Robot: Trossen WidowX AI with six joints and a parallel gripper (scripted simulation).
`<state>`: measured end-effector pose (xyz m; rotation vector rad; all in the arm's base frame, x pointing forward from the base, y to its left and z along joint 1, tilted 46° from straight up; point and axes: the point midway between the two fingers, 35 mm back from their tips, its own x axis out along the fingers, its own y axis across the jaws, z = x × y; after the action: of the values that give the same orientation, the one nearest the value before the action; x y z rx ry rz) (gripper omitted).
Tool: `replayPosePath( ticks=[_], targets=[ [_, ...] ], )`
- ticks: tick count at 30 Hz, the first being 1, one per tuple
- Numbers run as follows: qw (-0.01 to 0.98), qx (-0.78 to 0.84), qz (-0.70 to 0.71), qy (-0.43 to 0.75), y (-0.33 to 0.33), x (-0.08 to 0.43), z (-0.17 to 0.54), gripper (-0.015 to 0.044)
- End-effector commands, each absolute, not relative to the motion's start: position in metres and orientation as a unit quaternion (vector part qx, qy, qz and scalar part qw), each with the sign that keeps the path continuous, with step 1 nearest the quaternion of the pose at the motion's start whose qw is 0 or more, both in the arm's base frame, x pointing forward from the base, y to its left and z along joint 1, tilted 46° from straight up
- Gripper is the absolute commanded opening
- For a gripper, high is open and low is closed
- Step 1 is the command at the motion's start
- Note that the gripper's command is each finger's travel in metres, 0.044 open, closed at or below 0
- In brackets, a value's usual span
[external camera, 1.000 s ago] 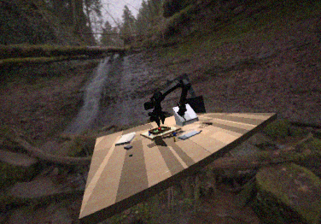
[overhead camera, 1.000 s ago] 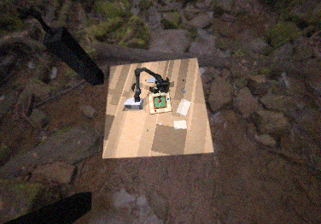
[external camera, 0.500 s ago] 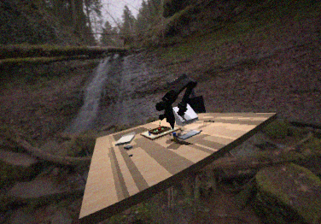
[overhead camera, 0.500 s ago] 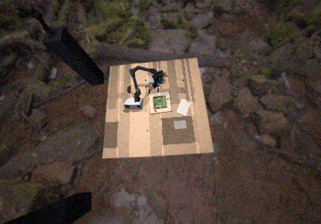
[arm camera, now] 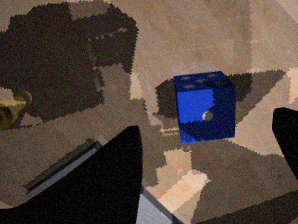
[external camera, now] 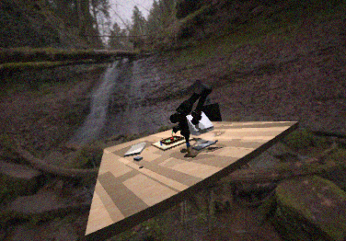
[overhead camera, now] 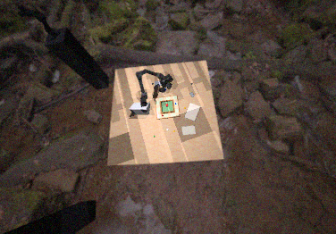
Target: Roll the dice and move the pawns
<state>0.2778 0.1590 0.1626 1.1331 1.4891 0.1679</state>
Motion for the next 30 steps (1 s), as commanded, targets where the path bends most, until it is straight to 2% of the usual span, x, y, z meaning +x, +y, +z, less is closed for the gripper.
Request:
replayPosePath(
  ticks=[1, 14, 20, 26, 29, 30],
  targets=[
    [0.589, 0.487, 0.068, 0.641, 0.163, 0.279, 0.156, 0.0275],
    [0.589, 0.488, 0.069, 0.641, 0.176, 0.281, 0.144, 0.0275],
    [0.589, 0.488, 0.069, 0.641, 0.176, 0.281, 0.144, 0.0118],
    [0.589, 0.488, 0.069, 0.641, 0.176, 0.281, 0.144, 0.0078],
    [0.589, 0.487, 0.068, 0.641, 0.173, 0.282, 0.146, 0.0],
    [0.59, 0.486, 0.068, 0.641, 0.169, 0.282, 0.15, 0.0]
  ],
)
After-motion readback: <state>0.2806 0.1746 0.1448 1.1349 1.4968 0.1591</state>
